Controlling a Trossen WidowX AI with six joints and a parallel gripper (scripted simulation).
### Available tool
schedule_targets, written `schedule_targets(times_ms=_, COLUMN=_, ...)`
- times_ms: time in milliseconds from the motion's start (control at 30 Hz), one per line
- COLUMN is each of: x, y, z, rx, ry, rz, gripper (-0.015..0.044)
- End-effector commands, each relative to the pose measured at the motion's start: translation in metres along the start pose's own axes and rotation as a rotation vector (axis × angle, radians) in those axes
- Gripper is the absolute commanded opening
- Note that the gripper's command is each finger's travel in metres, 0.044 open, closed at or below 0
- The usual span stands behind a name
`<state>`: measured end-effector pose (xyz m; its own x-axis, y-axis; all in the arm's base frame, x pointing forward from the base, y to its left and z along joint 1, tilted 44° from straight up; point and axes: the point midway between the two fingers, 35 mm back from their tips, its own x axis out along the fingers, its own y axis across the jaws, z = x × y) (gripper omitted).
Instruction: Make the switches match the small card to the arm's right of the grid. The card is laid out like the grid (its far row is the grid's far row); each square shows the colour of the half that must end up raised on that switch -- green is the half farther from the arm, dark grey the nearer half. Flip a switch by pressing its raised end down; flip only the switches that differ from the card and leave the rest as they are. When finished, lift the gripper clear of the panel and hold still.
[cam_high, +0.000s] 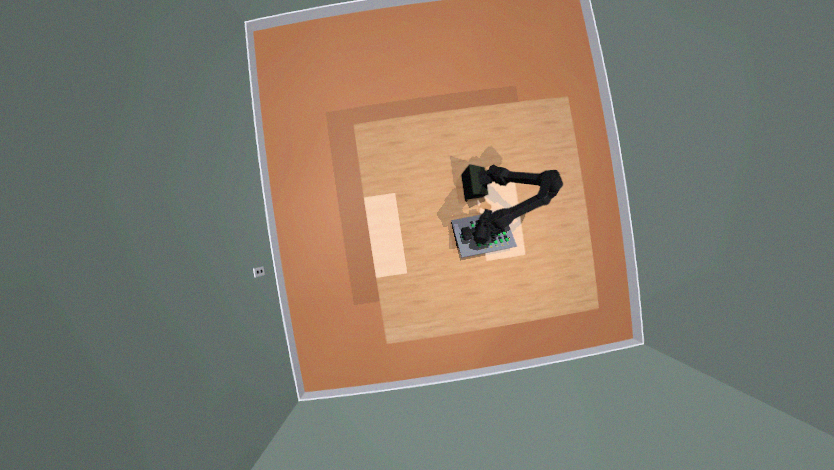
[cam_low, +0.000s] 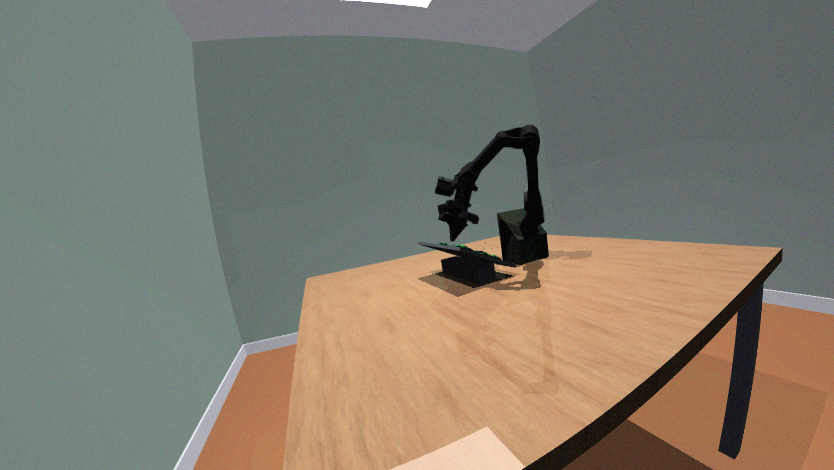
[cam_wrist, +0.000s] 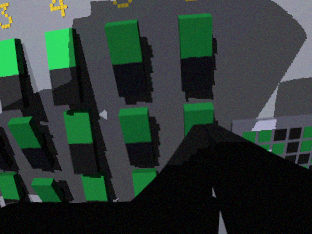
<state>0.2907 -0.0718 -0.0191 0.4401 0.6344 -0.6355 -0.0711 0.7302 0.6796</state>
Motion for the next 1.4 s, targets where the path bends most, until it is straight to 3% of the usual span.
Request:
schedule_targets(times_ms=0, x=0.006, y=0.000, z=-0.003, rx=0.013, ry=0.006, rz=0.004, gripper=0.0000)
schedule_targets(times_ms=1367, x=0.017, y=0.000, z=-0.003, rx=0.013, ry=0.005, rz=0.005, gripper=0.0000)
